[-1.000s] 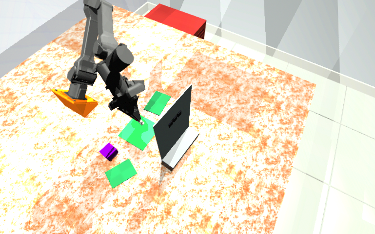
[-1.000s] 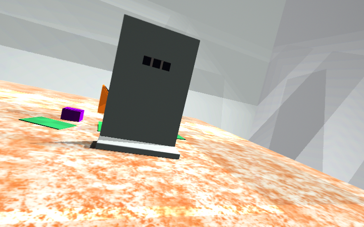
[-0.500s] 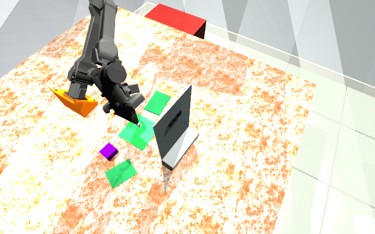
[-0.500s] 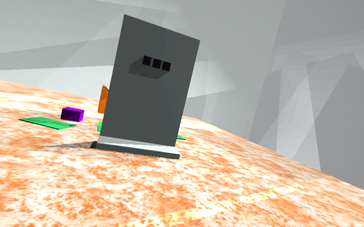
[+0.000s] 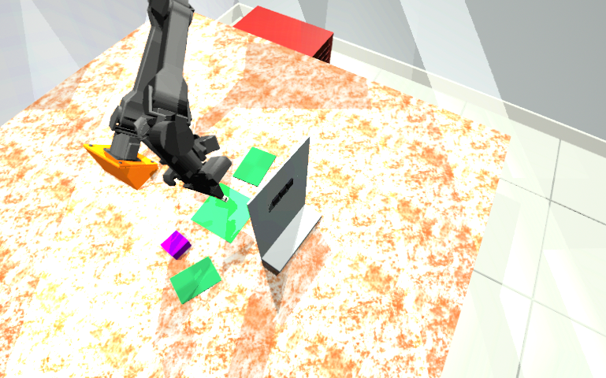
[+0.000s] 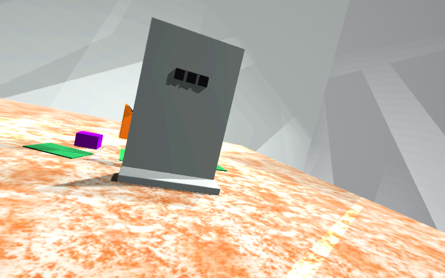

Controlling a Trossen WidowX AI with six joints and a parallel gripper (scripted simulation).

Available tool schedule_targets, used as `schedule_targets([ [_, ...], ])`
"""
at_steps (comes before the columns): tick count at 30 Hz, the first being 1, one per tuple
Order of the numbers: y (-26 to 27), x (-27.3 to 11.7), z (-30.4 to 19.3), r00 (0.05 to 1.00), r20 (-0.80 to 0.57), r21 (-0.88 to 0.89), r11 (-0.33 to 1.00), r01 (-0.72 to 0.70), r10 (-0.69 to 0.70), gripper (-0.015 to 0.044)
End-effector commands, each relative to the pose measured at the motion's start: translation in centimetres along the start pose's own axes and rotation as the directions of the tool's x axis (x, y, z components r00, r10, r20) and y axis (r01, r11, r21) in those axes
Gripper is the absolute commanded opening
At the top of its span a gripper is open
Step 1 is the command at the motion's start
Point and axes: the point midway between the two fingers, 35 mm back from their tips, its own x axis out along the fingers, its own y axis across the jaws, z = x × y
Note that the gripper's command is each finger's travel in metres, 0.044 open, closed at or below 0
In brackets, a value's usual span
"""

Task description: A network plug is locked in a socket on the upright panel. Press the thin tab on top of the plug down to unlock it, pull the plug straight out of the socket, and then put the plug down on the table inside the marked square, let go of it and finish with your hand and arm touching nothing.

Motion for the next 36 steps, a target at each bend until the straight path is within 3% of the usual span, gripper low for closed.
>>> schedule_targets([
  [1, 0.2, 0.3, 0.0, 1.000, 0.007, -0.003, 1.000, -0.001, 0.001, 0.0000],
  [36, 2.1, 3.4, -0.2, 1.000, 0.004, -0.003, 1.000, -0.004, 0.004, 0.0000],
])
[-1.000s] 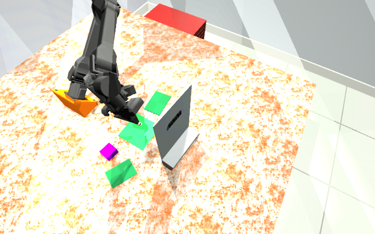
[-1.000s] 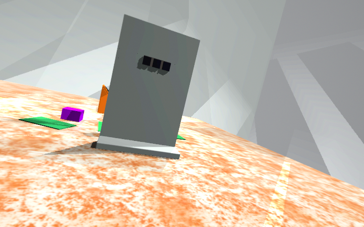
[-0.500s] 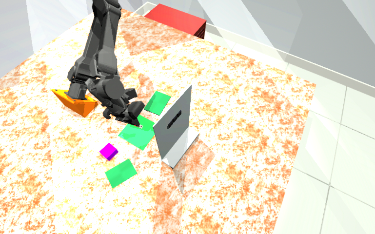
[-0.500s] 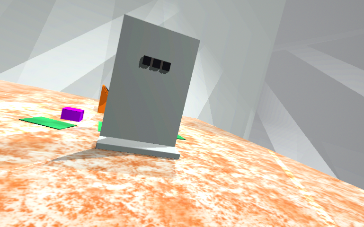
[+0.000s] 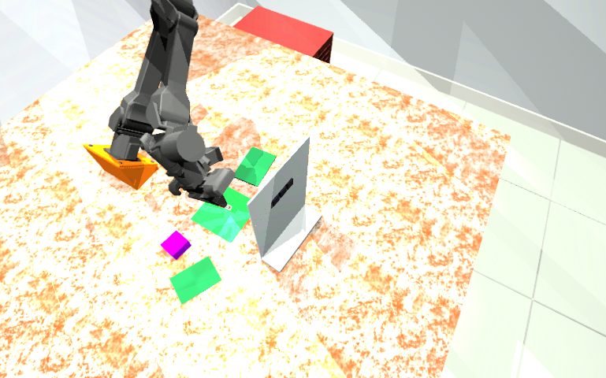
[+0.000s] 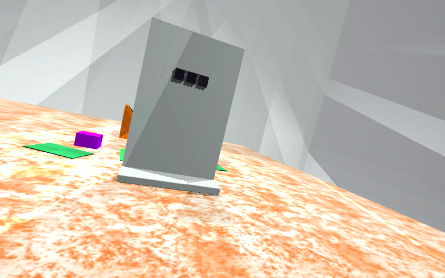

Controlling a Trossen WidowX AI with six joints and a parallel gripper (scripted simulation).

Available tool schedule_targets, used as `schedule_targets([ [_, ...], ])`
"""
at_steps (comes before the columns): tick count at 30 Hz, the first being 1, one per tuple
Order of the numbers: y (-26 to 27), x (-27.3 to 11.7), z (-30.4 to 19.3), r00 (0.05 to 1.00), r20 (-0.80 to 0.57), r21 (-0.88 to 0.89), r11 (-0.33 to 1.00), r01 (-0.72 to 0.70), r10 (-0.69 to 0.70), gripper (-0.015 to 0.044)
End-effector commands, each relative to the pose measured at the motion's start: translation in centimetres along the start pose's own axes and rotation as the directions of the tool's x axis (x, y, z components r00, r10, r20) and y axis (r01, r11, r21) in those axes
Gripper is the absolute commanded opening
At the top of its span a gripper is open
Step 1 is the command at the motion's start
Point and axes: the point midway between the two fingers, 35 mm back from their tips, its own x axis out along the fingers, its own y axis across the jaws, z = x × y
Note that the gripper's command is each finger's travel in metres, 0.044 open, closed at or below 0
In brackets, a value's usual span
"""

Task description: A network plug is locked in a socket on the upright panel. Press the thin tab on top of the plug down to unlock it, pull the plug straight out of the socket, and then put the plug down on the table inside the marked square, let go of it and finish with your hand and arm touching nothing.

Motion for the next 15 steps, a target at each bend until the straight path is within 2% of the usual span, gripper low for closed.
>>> schedule_targets([
  [1, 0.40, 0.37, 0.02, 1.000, -0.001, 0.005, 1.000, -0.004, 0.004, 0.0000],
  [15, 1.25, 1.36, 0.25, 1.000, 0.003, 0.006, 1.000, 0.000, 0.000, 0.0000],
])
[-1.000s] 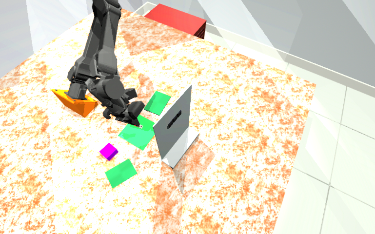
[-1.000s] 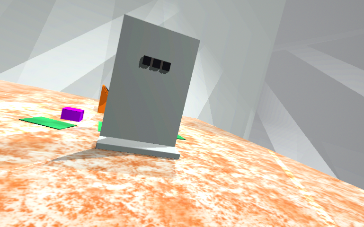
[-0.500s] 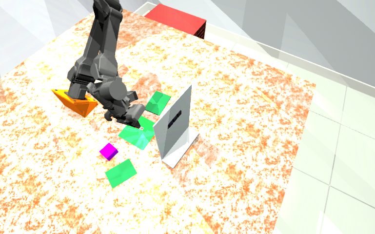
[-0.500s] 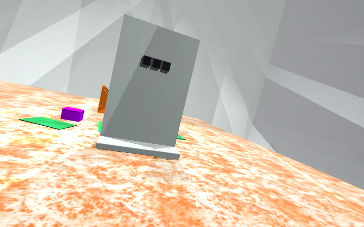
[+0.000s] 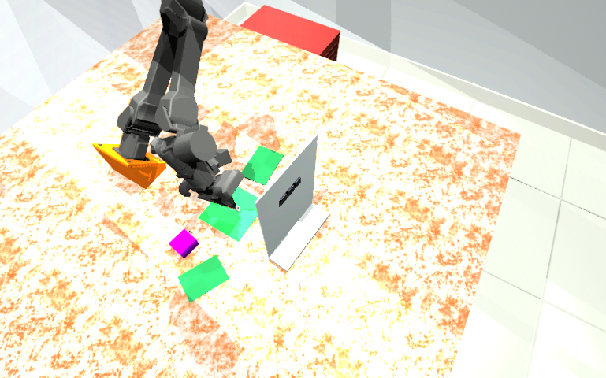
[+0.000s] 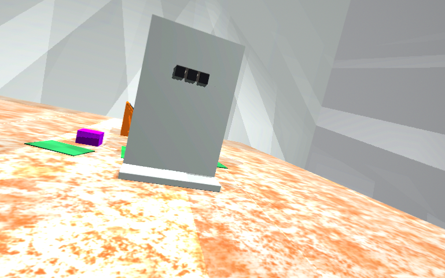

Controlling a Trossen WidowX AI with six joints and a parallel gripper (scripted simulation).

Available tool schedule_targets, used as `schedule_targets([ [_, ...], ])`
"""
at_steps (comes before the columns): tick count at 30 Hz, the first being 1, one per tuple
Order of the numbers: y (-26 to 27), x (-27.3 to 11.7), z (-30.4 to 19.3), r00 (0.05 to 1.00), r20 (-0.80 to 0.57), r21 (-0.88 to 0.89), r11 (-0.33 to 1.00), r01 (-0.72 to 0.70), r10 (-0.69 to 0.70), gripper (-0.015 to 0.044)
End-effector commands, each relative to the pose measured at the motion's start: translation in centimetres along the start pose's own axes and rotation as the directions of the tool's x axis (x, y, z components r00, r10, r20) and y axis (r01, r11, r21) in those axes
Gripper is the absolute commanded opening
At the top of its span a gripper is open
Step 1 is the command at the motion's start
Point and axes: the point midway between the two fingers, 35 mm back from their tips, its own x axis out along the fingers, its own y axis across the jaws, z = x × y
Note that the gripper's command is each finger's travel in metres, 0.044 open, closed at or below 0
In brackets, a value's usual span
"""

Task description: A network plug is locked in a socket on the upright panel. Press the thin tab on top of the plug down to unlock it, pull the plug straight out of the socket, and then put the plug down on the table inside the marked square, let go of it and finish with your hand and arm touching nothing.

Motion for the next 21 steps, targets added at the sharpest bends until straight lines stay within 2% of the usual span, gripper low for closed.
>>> schedule_targets([
  [1, 0.42, 0.31, 0.07, 1.000, 0.000, 0.005, 1.000, -0.003, 0.003, 0.0000],
  [21, 0.69, 0.82, 0.17, 1.000, 0.004, 0.004, 1.000, 0.001, -0.001, 0.0000],
])
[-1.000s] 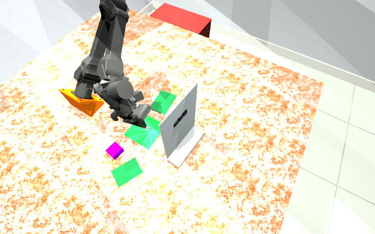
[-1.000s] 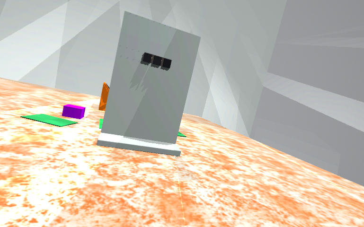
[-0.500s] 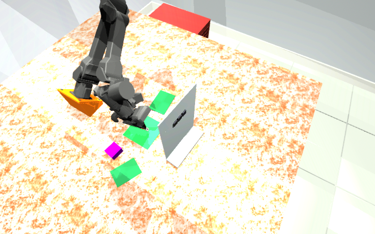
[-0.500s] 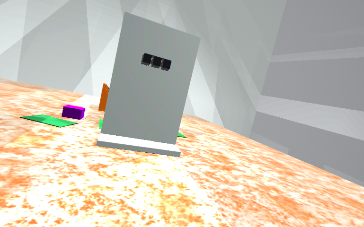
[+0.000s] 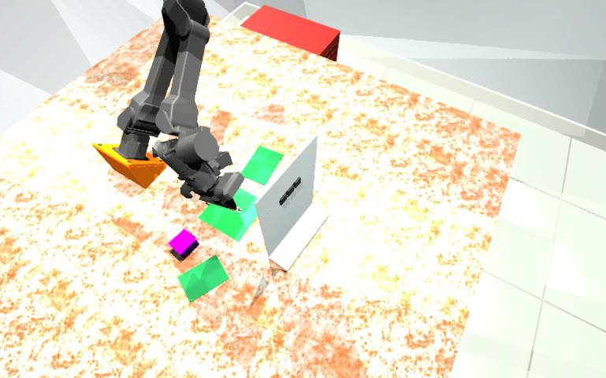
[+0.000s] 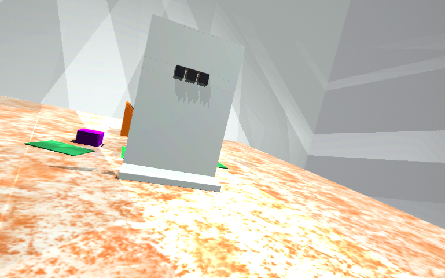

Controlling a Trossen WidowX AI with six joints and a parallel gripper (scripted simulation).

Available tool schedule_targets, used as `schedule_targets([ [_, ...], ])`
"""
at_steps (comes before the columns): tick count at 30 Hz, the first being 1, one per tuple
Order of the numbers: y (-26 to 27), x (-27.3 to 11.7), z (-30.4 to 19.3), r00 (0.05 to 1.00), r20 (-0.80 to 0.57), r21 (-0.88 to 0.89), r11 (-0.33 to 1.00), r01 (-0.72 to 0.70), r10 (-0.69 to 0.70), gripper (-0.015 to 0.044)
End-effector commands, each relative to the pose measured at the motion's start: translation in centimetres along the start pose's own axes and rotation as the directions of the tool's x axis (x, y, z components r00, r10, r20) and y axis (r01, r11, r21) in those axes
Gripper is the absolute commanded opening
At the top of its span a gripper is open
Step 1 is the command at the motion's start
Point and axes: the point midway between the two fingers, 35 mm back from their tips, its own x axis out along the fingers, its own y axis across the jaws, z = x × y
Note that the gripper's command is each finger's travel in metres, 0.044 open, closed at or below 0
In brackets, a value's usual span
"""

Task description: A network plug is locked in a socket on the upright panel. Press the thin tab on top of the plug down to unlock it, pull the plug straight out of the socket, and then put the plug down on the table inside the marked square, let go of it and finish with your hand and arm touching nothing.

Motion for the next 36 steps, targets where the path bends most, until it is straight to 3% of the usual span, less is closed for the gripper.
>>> schedule_targets([
  [1, 0.0, 0.0, 0.0, 1.000, 0.000, 0.000, 1.000, 0.000, 0.000, 0.0000],
  [4, 0.0, 0.0, 0.0, 1.000, 0.000, 0.000, 1.000, 0.000, 0.000, 0.0000],
  [10, 0.0, 0.0, 0.0, 1.000, 0.000, 0.000, 1.000, 0.000, 0.000, 0.0156],
  [36, 0.0, -1.8, -0.1, 1.000, -0.003, 0.000, 1.000, -0.003, 0.003, 0.0156],
])
